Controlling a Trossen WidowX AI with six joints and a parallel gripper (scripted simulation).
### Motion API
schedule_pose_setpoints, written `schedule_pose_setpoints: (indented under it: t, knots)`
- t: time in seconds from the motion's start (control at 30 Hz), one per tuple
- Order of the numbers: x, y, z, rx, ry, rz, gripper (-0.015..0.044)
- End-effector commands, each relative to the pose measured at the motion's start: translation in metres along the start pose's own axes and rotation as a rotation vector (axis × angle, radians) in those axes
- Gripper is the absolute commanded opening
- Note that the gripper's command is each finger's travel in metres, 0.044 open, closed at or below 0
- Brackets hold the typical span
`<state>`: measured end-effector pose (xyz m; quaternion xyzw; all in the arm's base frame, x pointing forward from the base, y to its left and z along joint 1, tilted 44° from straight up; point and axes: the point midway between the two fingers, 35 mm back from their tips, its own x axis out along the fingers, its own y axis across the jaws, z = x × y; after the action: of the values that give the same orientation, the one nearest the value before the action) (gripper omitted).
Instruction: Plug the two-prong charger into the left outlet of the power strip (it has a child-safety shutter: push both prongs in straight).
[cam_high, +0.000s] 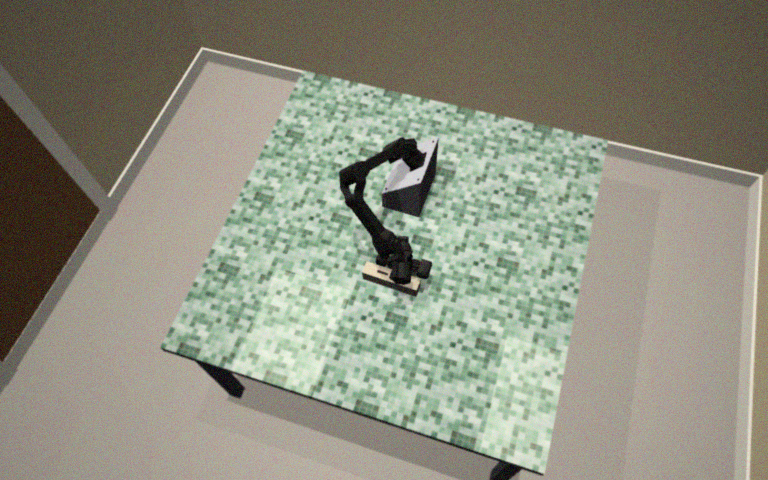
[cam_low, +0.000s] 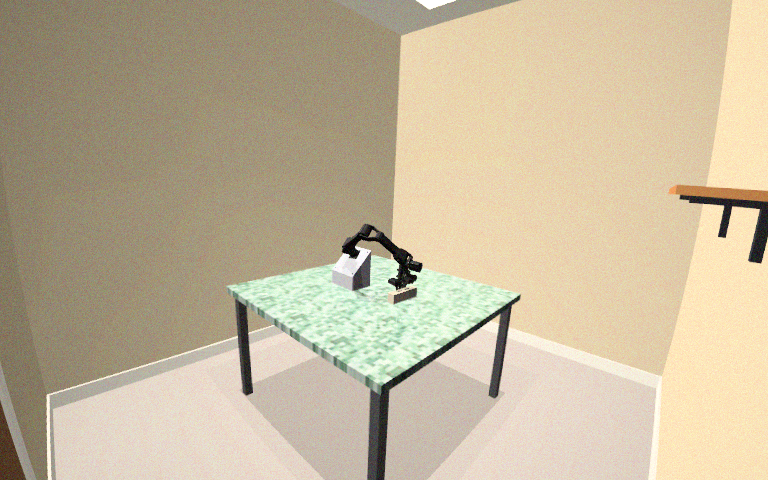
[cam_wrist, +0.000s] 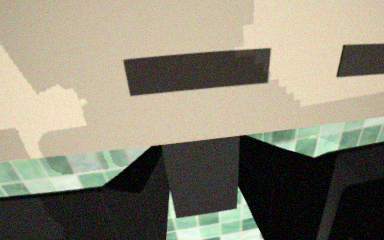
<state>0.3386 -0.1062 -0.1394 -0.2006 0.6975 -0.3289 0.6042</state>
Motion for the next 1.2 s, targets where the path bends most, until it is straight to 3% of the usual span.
schedule_pose_setpoints:
  t: [0.0,1.17]
  knots:
    - [-0.0020,0.0001,0.0126,0.027,-0.031,0.010,0.0000]
    - [-0.0033,0.0000,0.0083,0.027,-0.030,0.010,0.0000]
